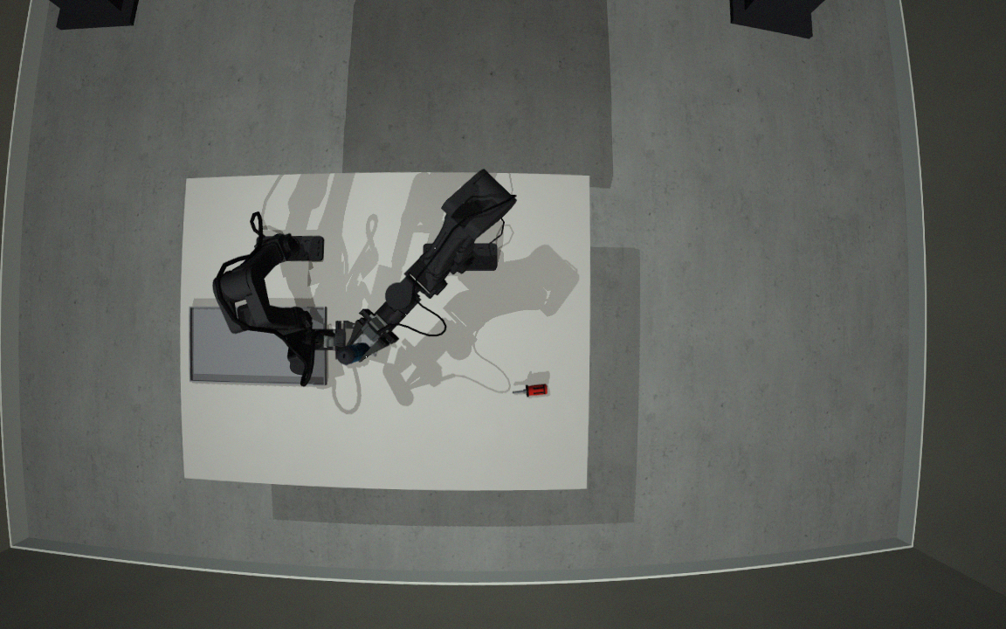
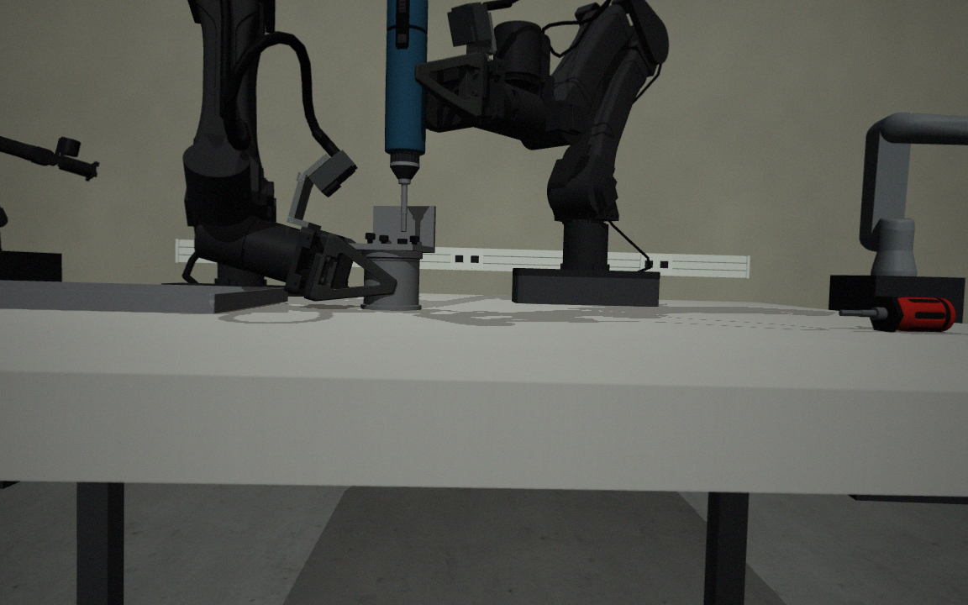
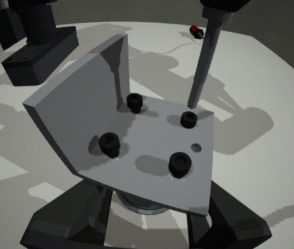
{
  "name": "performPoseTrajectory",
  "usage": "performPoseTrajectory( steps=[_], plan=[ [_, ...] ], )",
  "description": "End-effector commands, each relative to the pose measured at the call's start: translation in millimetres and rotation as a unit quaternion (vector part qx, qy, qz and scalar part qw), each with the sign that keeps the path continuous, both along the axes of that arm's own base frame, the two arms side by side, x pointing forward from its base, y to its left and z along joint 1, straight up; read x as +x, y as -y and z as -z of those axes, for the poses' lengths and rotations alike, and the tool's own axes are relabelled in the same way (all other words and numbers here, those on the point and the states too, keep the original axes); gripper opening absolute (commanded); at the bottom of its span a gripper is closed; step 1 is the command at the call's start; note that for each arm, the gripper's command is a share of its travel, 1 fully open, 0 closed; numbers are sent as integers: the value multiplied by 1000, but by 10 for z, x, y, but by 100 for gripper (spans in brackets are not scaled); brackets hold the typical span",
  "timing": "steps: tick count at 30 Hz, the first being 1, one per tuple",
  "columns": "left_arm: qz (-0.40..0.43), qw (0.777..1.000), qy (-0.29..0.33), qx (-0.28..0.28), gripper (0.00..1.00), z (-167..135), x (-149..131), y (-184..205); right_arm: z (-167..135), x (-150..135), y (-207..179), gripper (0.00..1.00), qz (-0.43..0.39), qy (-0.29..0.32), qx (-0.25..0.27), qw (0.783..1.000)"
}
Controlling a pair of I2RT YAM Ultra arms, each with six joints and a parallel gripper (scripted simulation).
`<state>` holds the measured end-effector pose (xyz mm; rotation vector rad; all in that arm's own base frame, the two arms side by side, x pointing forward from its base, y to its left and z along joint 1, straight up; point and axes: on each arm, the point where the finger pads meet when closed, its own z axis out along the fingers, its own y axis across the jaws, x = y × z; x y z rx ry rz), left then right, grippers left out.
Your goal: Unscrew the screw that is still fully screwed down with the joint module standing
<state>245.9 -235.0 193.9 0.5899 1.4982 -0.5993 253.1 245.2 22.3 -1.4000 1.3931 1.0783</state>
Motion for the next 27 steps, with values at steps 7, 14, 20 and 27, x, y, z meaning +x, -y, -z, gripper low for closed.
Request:
performPoseTrajectory(
  steps=[7,14,20,27],
  plan=[
    [-2,998,49,-50,42,-436,3,5,-28,-5,-12,59,-4,4,3,1000],
    [-1,998,49,-51,42,-440,0,9,-28,-5,-12,59,-4,4,3,1000],
    [-1,998,49,-51,42,-440,0,9,-28,-5,-12,59,-4,4,3,1000],
    [-1,999,37,-38,42,-312,27,43,-28,-5,-12,59,-4,4,3,1000]
  ],
)
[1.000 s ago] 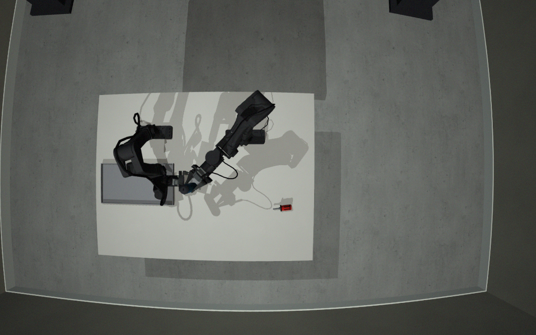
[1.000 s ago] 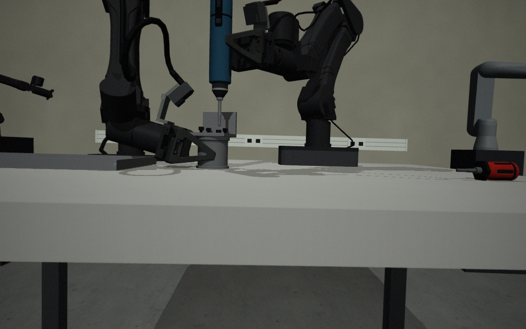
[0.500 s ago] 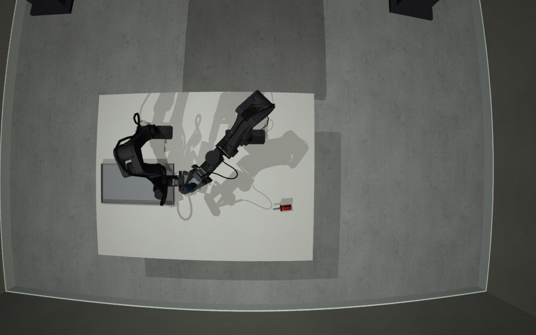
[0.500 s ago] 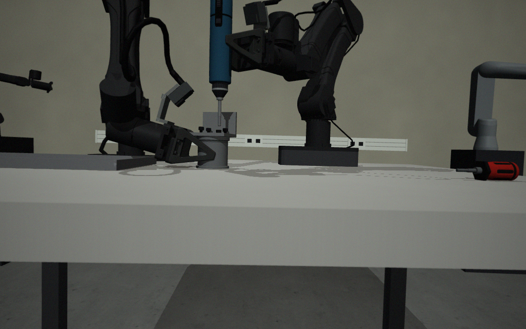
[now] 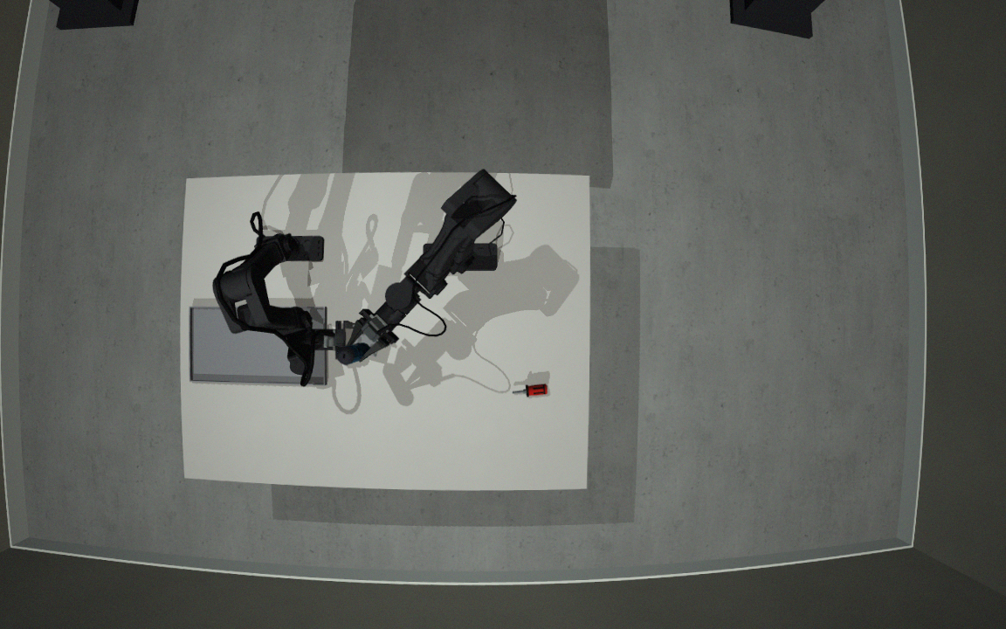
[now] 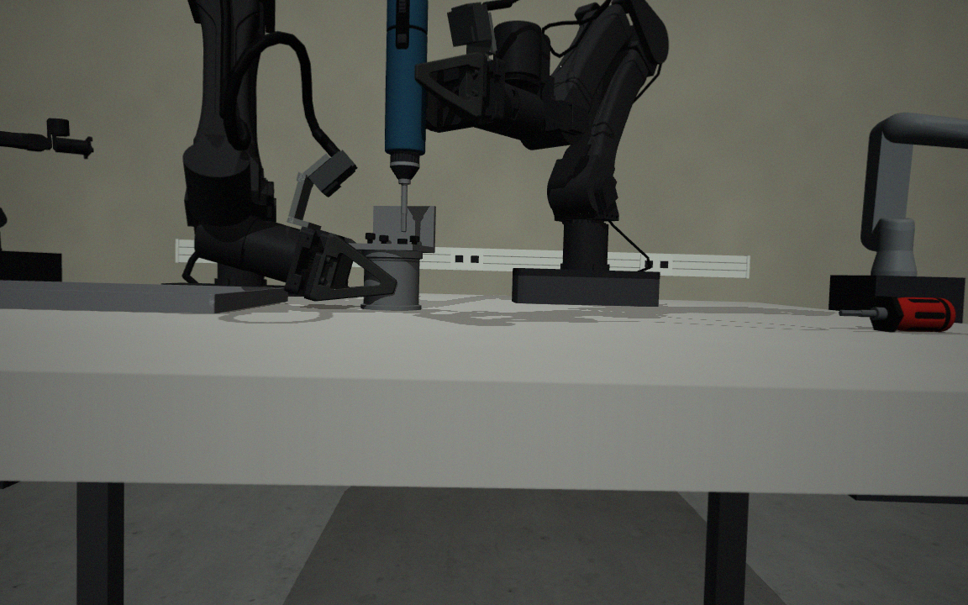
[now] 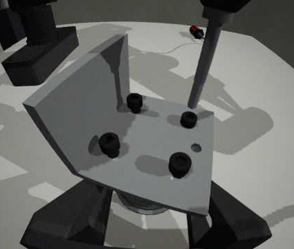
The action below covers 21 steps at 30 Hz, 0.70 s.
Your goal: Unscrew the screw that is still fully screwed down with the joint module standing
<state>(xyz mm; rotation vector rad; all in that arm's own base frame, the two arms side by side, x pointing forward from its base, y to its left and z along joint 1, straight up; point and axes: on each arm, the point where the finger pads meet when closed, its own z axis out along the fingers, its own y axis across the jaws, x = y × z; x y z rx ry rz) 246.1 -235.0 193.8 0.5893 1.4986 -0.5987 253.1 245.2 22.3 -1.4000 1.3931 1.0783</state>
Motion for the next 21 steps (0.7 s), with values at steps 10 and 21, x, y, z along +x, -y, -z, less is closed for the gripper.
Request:
performPoseTrajectory(
  steps=[10,21],
  plan=[
    [0,998,43,-44,42,-334,-11,16,-28,-5,-12,59,-4,4,3,1000],
    [1,999,33,-35,42,-227,16,51,-28,-5,-12,59,-4,4,3,1000]
  ],
)
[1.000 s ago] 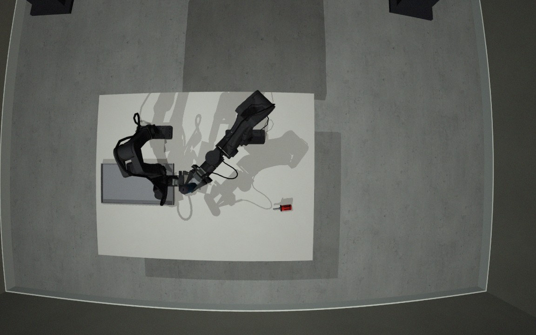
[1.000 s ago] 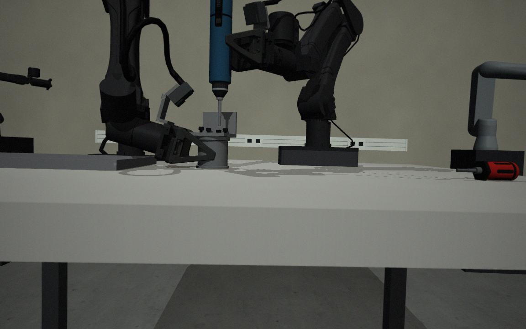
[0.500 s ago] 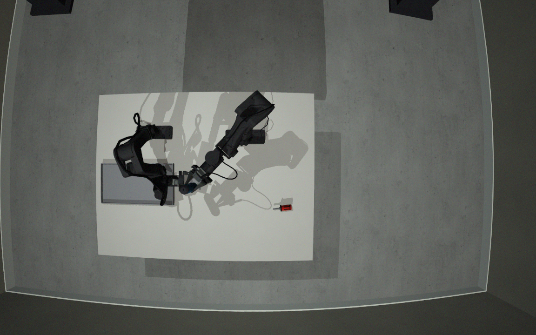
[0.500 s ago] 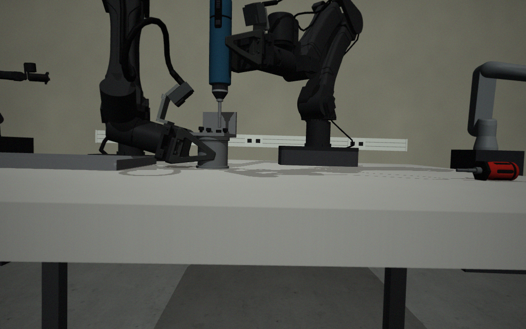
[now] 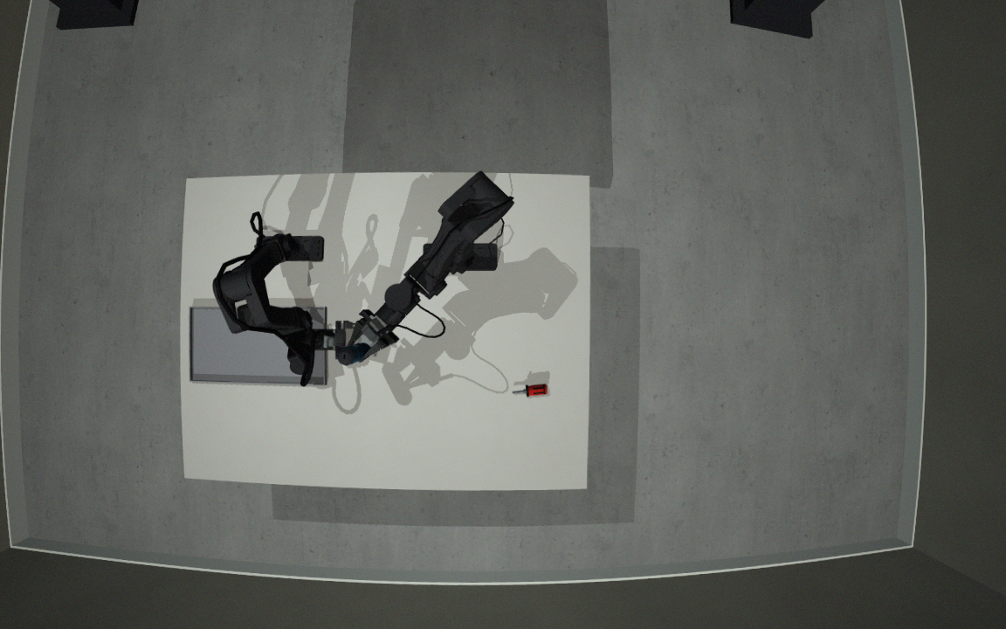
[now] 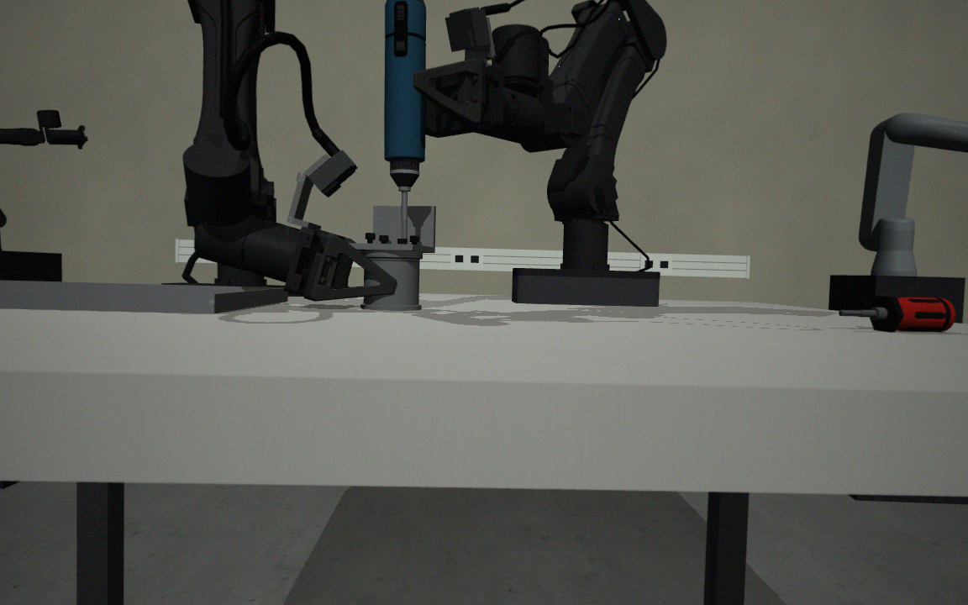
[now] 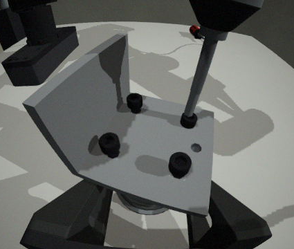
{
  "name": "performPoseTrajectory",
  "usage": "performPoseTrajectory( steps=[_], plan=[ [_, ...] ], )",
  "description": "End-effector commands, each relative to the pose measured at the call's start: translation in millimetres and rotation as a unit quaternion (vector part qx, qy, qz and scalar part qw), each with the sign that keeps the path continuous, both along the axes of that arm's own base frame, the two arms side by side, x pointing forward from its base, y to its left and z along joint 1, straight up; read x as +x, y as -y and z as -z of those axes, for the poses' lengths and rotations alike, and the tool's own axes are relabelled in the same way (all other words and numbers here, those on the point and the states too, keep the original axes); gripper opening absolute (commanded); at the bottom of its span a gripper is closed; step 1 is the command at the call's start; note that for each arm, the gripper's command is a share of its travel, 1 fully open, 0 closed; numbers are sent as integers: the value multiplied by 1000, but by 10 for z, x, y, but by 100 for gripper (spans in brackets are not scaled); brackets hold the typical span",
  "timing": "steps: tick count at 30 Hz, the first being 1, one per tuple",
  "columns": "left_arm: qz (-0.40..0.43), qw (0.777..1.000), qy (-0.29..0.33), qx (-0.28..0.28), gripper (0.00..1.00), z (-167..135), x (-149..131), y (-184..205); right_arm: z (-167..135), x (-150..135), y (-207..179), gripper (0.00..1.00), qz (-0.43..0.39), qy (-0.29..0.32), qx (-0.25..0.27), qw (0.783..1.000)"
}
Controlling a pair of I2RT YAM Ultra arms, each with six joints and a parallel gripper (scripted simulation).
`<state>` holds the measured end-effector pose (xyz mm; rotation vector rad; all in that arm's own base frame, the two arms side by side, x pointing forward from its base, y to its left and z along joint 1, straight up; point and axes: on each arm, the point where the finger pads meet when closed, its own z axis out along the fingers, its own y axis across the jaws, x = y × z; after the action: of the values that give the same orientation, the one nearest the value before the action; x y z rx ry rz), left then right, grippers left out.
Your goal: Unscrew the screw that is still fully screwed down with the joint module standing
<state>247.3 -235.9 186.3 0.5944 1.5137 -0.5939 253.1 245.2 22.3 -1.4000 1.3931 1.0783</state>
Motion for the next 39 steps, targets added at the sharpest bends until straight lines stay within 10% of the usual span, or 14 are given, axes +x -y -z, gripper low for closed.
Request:
performPoseTrajectory(
  steps=[1,39],
  plan=[
    [1,998,41,-42,42,-315,-6,33,-28,-5,-12,59,-4,4,3,1000],
    [1,998,41,-42,42,-256,-35,15,-28,-5,-12,59,-4,4,3,1000]
  ],
)
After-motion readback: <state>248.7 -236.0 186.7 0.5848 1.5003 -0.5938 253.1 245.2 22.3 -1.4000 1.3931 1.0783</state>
